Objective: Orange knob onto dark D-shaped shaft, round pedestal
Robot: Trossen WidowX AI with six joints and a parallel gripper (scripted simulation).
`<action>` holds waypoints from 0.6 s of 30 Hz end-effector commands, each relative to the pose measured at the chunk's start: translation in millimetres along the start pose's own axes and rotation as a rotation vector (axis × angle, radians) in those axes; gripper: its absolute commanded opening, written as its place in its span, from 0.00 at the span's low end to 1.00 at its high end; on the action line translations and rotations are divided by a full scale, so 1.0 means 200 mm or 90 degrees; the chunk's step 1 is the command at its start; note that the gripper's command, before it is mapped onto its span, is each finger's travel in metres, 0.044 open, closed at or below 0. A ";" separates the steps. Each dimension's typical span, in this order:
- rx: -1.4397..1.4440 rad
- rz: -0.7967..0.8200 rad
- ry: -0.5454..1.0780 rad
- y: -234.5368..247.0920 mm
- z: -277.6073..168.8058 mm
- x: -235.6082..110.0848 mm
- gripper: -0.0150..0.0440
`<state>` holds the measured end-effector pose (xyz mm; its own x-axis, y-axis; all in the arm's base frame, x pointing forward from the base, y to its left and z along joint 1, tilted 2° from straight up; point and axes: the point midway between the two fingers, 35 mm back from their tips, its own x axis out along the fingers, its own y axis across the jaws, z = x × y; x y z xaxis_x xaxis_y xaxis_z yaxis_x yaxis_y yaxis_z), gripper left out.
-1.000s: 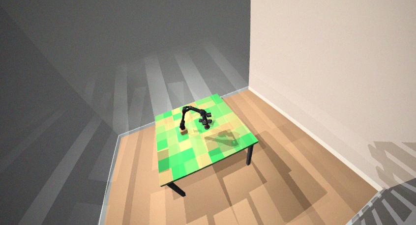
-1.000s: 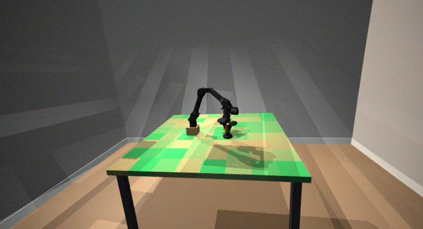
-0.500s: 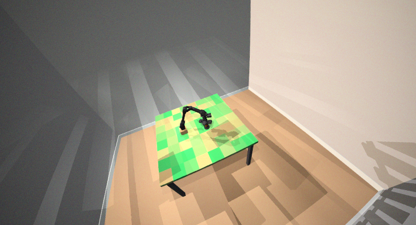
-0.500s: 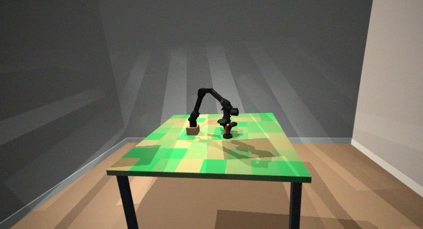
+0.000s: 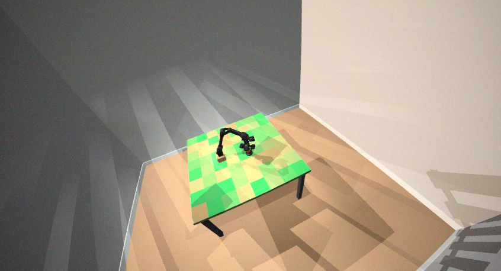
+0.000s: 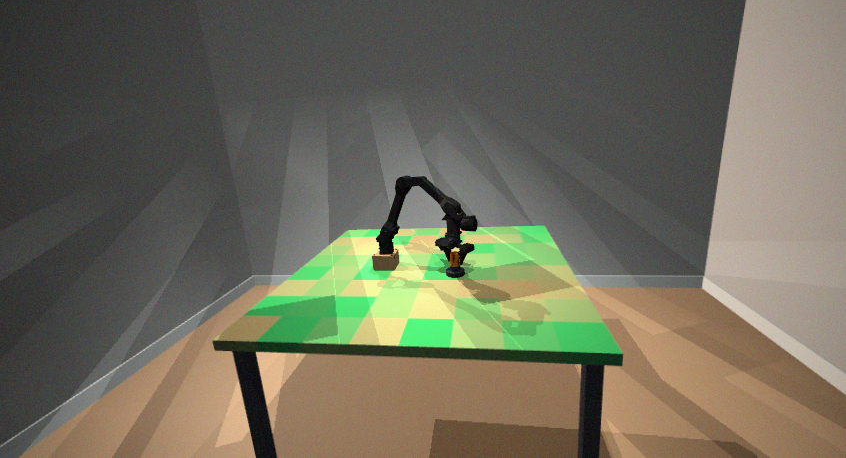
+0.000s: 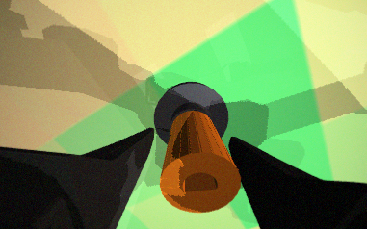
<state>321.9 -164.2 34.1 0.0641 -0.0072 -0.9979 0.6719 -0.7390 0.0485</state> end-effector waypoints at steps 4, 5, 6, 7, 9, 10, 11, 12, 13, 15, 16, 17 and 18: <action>0.000 0.000 0.000 0.00 0.00 0.00 1.00; 0.000 0.000 0.000 0.00 0.00 0.00 1.00; 0.000 0.000 0.000 0.00 0.00 0.00 1.00; 0.000 0.000 0.000 0.00 0.00 0.00 1.00; -0.005 0.001 -0.001 0.00 0.00 -0.03 1.00; -0.011 0.002 -0.002 0.01 0.00 -0.06 1.00; -0.018 0.003 -0.003 0.01 0.00 -0.11 1.00; -0.023 0.004 -0.004 0.01 0.00 -0.18 1.00; -0.023 0.004 -0.004 0.02 0.00 -0.24 1.00; -0.013 0.003 -0.002 0.01 0.00 -0.37 1.00; -0.008 0.002 -0.001 0.01 0.00 -0.42 1.00; -0.004 0.001 -0.001 0.00 0.00 -0.45 1.00; -0.001 0.000 0.000 0.01 0.00 -0.47 1.00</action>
<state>319.4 -165.0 109.8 0.0650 -0.0090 -0.9978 0.6839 -0.7278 0.0511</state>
